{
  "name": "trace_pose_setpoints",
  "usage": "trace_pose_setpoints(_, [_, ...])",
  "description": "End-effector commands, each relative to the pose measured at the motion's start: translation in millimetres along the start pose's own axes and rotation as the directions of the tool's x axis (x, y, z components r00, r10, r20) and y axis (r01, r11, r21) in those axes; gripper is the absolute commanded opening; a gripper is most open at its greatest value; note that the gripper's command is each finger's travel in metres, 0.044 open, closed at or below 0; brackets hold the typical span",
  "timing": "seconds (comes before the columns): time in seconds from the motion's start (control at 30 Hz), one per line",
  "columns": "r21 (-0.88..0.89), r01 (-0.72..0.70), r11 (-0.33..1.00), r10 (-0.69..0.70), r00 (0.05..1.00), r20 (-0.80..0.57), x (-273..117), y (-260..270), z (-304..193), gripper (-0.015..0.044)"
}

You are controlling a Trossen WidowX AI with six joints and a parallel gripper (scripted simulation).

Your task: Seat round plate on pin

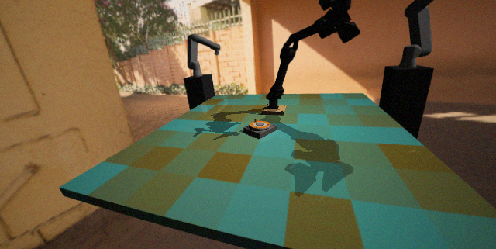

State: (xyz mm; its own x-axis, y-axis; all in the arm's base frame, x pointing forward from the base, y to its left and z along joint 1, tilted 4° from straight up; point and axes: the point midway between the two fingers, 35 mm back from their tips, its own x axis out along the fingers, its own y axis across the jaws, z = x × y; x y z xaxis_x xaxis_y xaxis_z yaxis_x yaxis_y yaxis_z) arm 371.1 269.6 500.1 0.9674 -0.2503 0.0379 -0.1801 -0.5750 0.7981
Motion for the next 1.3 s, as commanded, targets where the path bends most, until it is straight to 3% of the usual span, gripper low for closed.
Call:
trace_pose_setpoints(0.0, [-0.027, 0.004, 1.000, -0.003, 1.000, 0.001, 3, -1, 2, 0.0374])
trace_pose_setpoints(0.07, [-0.236, 0.038, 0.971, -0.036, 0.999, 0.016, 24, -12, 20, 0.0321])
trace_pose_setpoints(0.17, [-0.605, 0.142, 0.783, -0.122, 0.990, 0.075, 63, -34, 67, 0.0242])
trace_pose_setpoints(0.3, [-0.799, 0.233, 0.555, -0.200, 0.969, 0.144, 86, -50, 111, 0.0137])
trace_pose_setpoints(0.37, [-0.900, 0.305, 0.310, -0.278, 0.935, 0.221, 101, -63, 156, 0.0085])
trace_pose_setpoints(0.47, [-0.935, 0.355, 0.010, -0.372, 0.869, 0.326, 110, -77, 214, 0.0006])
trace_pose_setpoints(0.57, [-0.921, 0.358, -0.154, -0.426, 0.817, 0.389, 110, -84, 248, 0.0000])
trace_pose_setpoints(0.67, [-0.853, 0.300, -0.426, -0.528, 0.683, 0.504, 99, -96, 317, 0.0000])
trace_pose_setpoints(0.77, [-0.795, 0.205, -0.571, -0.602, 0.554, 0.575, 80, -103, 366, 0.0000])
trace_pose_setpoints(0.83, [-0.780, 0.167, -0.604, -0.624, 0.509, 0.593, 73, -105, 381, 0.0000])
trace_pose_setpoints(0.93, [-0.746, -0.014, -0.666, -0.715, 0.298, 0.632, 32, -113, 438, 0.0000])
trace_pose_setpoints(1.03, [-0.763, -0.151, -0.629, -0.778, 0.127, 0.616, -7, -118, 473, 0.0000])
trace_pose_setpoints(1.2, [-0.810, -0.263, -0.524, -0.833, -0.038, 0.551, -49, -121, 498, 0.0000])
trace_pose_setpoints(1.27, [-0.814, -0.268, -0.516, -0.836, -0.047, 0.546, -52, -122, 500, 0.0000])
